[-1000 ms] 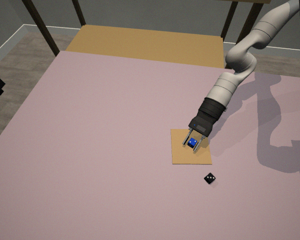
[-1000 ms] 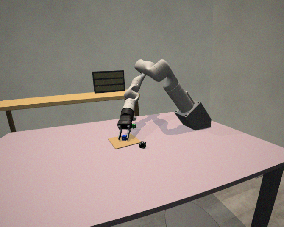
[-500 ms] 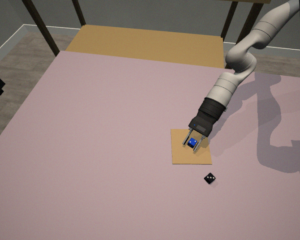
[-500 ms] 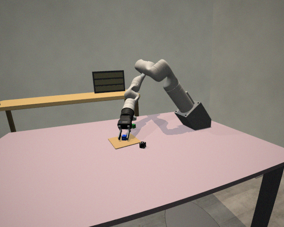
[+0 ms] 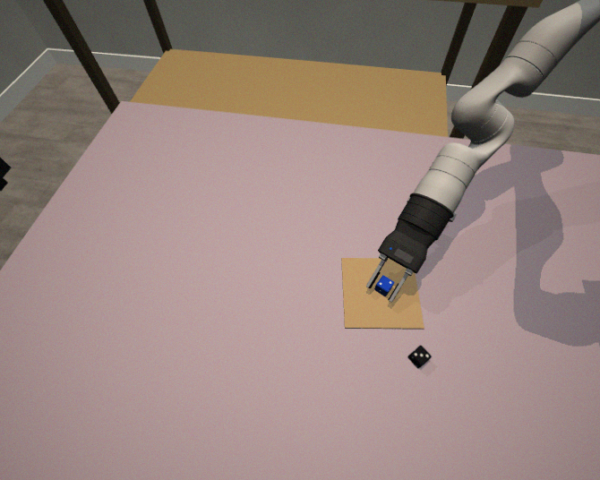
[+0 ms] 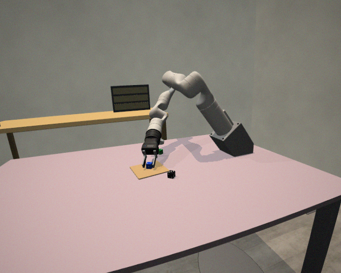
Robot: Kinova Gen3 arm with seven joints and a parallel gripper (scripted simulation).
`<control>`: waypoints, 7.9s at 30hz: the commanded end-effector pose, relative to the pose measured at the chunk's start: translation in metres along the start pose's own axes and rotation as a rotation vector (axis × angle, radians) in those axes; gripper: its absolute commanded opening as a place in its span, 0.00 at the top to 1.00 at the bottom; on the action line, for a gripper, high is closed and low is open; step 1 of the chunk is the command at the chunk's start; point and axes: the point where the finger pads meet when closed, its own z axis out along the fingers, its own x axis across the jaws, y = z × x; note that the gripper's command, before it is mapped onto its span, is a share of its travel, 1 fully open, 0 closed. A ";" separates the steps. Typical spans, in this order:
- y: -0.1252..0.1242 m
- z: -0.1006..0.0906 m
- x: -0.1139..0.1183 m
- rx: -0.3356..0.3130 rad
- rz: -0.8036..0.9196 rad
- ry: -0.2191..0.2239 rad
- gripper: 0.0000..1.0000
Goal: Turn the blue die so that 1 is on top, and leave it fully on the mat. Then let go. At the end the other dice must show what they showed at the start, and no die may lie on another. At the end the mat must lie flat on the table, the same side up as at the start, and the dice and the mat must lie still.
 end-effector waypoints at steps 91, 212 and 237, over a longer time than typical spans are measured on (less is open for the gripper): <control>0.133 -0.165 -0.101 0.391 -0.209 -0.214 0.21; 0.066 -0.043 0.000 1.087 0.032 -0.022 0.21; 0.061 -0.041 0.000 1.088 0.031 -0.023 0.21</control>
